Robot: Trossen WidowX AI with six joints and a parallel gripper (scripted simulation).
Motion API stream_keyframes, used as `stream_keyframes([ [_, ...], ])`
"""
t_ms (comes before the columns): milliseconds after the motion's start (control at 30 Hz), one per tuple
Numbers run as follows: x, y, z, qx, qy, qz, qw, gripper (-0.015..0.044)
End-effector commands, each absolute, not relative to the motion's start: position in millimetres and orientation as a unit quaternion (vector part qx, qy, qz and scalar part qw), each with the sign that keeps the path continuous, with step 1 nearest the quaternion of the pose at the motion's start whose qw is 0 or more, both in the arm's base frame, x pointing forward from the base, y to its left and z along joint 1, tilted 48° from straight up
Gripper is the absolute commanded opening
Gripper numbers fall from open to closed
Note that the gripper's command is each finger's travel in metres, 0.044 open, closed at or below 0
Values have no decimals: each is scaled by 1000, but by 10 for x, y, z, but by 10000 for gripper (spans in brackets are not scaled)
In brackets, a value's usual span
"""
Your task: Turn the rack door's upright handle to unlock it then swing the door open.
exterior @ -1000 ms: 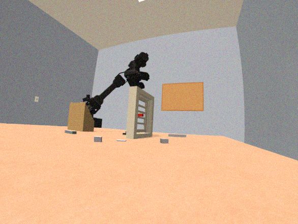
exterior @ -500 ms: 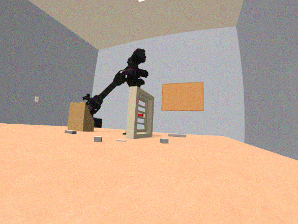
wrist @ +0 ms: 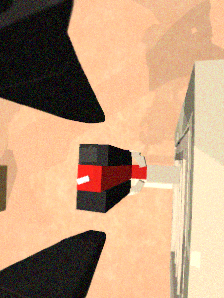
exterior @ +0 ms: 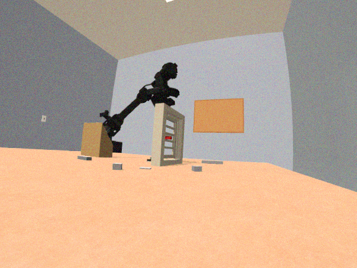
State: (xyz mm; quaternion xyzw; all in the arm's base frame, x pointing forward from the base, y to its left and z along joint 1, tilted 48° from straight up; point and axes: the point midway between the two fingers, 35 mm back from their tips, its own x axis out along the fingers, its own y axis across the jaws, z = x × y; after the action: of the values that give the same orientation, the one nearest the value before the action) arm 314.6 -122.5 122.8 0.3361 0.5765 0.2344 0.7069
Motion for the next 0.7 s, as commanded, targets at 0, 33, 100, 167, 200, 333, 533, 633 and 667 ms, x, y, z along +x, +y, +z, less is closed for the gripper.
stream_keyframes([
  [0,3148,-1171,1166,339,586,234,698,299],
  [33,3151,-1159,1156,339,588,234,696,299],
  [100,3157,-1135,1135,339,591,234,693,299],
  [167,3163,-1112,1114,339,595,234,690,299],
  [200,3166,-1100,1103,339,597,234,689,299],
  [333,3177,-1052,1061,339,604,234,683,299],
  [533,3191,-980,999,338,614,233,674,299],
  [633,3198,-943,967,338,619,232,670,299],
  [667,3199,-931,957,338,621,232,668,299],
])
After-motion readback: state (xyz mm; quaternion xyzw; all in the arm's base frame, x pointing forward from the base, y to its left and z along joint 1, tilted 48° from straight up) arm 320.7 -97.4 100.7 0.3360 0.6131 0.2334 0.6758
